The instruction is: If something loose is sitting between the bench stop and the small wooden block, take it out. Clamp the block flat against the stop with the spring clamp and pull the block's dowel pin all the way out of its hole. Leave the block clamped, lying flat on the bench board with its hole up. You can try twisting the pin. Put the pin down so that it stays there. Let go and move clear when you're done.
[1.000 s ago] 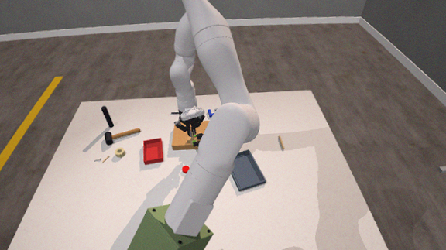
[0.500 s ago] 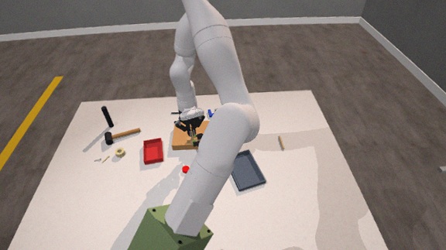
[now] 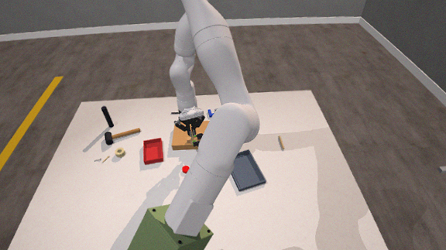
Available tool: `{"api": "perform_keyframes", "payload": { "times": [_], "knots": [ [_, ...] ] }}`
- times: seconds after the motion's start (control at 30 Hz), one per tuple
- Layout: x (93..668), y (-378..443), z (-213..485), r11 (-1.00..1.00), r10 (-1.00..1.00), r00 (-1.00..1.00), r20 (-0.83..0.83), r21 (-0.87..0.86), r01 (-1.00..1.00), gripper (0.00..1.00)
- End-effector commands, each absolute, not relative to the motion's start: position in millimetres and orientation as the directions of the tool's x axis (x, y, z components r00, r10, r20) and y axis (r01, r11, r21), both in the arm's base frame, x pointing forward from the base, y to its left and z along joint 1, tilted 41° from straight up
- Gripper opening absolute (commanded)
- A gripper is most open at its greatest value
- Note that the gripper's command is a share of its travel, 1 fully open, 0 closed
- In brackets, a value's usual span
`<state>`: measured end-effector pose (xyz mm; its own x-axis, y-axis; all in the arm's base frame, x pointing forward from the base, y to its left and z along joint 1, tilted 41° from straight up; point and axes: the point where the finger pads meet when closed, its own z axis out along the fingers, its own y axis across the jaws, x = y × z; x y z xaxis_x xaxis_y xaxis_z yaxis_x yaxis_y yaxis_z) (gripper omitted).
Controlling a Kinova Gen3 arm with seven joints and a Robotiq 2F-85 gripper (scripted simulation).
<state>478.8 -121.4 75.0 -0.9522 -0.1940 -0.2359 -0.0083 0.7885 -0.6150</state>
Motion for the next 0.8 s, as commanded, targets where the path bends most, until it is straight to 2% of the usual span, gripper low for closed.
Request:
{"api": "perform_keyframes", "payload": {
  "times": [0.0,0.77],
  "knots": [
    [481.0,-119.1,74.5,0.794,-0.185,-0.95,-0.25,-0.607,0.005,0.1],
    [480.9,-119.1,74.6,0.802,-0.149,-0.949,-0.278,-0.596,0.048,0.1]
  ]
}}
